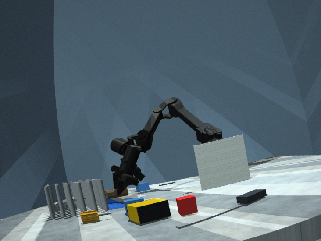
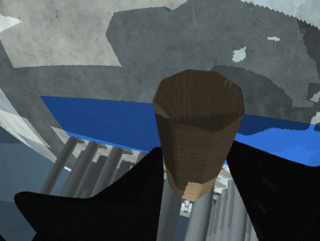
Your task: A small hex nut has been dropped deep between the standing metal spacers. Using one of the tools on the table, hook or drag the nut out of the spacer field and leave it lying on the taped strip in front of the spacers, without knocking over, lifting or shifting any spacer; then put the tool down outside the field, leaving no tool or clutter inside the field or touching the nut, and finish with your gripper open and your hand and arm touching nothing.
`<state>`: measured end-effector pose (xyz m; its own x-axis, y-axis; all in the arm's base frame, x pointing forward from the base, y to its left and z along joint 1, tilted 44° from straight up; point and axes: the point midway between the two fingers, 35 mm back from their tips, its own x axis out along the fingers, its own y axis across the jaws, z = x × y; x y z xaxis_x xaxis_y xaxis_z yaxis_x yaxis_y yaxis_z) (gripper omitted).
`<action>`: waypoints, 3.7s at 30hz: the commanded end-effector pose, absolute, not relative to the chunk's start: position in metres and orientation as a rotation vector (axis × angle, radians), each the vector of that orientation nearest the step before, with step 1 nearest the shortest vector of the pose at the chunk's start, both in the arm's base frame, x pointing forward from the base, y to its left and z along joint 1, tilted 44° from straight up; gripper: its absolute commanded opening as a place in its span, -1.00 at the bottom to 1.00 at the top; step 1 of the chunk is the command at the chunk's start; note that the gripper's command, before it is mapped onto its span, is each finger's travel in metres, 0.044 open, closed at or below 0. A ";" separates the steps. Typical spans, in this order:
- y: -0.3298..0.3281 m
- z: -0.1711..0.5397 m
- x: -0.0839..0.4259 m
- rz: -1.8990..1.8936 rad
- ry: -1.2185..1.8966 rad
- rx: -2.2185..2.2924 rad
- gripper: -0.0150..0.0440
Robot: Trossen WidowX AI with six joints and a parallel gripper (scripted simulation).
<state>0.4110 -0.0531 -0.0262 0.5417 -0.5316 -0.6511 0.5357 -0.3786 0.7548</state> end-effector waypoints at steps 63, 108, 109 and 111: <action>-0.072 -0.035 0.398 -1.128 0.004 1.603 -0.49; -0.084 -0.023 0.373 -1.130 0.004 1.602 -0.49; -0.084 -0.023 0.373 -1.130 0.004 1.601 -0.49; -0.085 -0.023 0.372 -1.130 0.004 1.601 -0.49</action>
